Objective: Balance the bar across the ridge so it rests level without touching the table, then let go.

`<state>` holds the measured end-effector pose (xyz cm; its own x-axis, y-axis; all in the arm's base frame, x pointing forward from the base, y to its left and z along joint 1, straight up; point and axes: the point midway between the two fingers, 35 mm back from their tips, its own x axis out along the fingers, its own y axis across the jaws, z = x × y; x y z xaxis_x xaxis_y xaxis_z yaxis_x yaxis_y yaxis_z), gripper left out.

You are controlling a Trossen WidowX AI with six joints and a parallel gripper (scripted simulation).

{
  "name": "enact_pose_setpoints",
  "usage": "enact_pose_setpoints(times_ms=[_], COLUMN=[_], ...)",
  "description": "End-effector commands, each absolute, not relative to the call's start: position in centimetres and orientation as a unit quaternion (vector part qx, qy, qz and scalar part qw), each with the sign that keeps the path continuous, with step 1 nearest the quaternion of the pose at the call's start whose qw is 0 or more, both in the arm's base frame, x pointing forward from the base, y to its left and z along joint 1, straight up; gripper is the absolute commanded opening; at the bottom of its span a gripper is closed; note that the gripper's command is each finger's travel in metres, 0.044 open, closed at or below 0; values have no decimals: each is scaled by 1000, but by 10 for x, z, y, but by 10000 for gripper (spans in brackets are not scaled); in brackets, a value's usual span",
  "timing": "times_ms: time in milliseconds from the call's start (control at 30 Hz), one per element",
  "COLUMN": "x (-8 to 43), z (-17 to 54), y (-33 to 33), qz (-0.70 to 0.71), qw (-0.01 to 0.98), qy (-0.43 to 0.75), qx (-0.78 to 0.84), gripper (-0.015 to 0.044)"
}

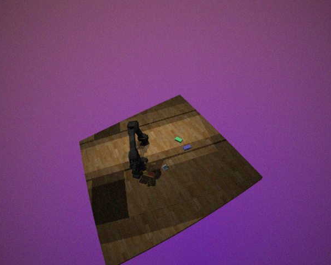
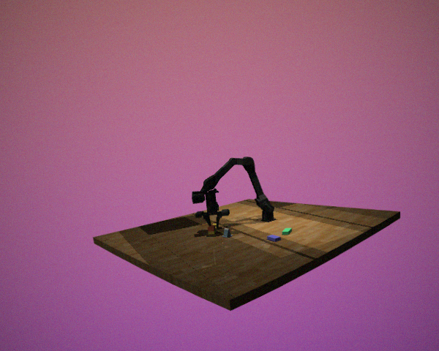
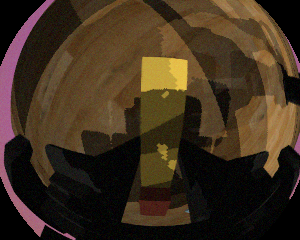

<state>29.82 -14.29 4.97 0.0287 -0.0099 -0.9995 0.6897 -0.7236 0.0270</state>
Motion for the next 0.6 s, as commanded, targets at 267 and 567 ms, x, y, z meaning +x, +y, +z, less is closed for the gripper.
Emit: enact_pose_setpoints(times_ms=[267,567], x=[300,301], z=[64,87], y=[-144,-144], qz=[-648,-649], qw=[270,270], qy=[255,254], qx=[665,665], gripper=[0,0])
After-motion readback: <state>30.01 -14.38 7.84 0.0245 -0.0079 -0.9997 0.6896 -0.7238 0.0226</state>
